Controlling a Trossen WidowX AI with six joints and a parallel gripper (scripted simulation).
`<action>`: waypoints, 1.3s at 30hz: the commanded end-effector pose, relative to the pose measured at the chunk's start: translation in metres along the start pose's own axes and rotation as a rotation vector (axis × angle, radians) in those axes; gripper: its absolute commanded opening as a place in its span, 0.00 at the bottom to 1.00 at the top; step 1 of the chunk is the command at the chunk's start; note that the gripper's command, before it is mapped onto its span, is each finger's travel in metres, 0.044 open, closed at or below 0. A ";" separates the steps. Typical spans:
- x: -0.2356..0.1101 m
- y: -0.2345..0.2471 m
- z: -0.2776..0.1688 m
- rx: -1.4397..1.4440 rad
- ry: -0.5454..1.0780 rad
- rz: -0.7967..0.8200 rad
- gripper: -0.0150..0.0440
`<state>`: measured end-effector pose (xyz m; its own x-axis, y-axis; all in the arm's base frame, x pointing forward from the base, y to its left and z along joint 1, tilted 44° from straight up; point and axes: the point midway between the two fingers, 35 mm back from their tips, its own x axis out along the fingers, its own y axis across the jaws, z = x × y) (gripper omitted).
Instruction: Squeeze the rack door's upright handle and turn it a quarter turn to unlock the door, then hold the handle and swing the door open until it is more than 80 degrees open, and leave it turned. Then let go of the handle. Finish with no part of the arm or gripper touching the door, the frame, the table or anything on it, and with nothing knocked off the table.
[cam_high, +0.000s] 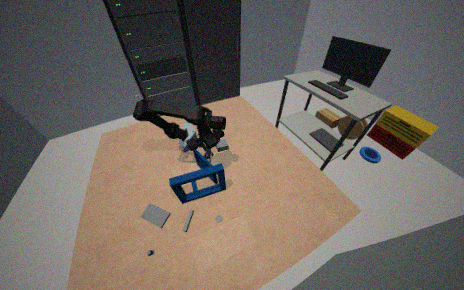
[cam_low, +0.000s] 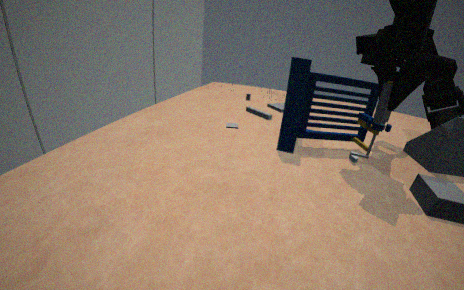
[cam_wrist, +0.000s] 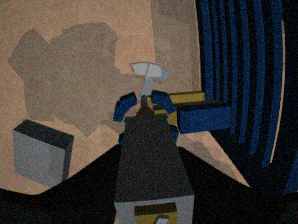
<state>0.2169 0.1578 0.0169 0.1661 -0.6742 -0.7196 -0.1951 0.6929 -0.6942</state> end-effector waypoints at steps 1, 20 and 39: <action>0.000 0.010 0.003 0.090 0.002 0.006 0.29; -0.001 0.054 0.023 0.408 0.002 0.008 0.29; -0.001 0.055 0.024 0.411 0.002 0.008 0.46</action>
<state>0.2288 0.2026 -0.0211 0.1672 -0.6687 -0.7245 0.1948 0.7427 -0.6406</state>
